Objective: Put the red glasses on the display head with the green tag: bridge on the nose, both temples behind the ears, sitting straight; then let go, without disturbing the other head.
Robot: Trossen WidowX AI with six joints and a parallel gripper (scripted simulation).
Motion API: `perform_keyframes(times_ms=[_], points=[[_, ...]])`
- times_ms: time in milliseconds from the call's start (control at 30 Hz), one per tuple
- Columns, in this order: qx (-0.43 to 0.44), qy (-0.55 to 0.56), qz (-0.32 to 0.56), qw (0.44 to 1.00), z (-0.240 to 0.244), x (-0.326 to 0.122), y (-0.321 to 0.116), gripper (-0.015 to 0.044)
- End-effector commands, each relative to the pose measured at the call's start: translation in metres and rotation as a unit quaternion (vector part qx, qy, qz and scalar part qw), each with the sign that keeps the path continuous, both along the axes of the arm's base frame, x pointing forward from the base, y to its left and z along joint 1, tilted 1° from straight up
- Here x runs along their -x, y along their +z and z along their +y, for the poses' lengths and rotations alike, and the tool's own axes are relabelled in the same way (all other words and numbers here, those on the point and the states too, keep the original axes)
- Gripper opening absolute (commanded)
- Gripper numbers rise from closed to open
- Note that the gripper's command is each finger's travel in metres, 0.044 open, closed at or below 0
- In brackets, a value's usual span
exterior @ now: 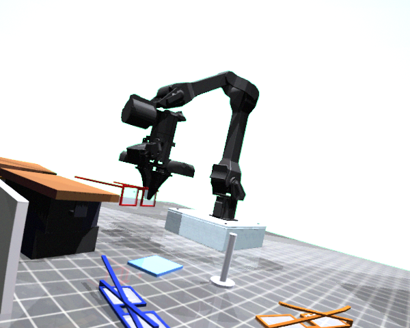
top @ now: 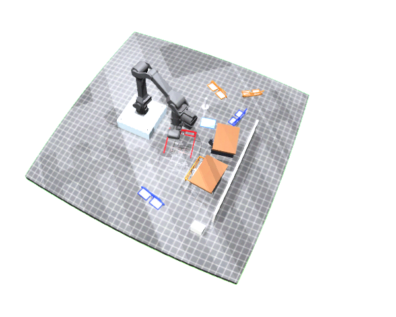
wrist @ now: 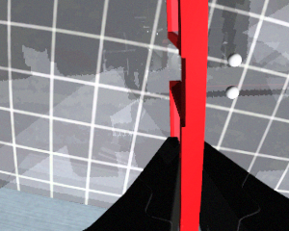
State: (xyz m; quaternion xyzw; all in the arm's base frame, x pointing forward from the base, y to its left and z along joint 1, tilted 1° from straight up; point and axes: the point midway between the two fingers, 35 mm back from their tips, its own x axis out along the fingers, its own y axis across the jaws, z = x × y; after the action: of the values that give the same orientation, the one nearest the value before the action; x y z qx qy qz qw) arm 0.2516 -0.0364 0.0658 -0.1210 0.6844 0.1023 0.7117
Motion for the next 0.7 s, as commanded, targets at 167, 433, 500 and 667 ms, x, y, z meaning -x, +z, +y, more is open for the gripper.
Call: perform_keyframes(times_ms=[167,433,500,667], points=[[0.001,-0.001,0.007,1.000,0.000,0.002,-0.012,0.0000],[0.001,-0.001,0.007,1.000,-0.001,0.002,-0.020,0.0000],[0.001,-0.001,0.007,1.000,-0.001,0.002,-0.022,0.0000],[0.001,-0.001,0.007,1.000,-0.001,0.002,-0.027,0.0000]])
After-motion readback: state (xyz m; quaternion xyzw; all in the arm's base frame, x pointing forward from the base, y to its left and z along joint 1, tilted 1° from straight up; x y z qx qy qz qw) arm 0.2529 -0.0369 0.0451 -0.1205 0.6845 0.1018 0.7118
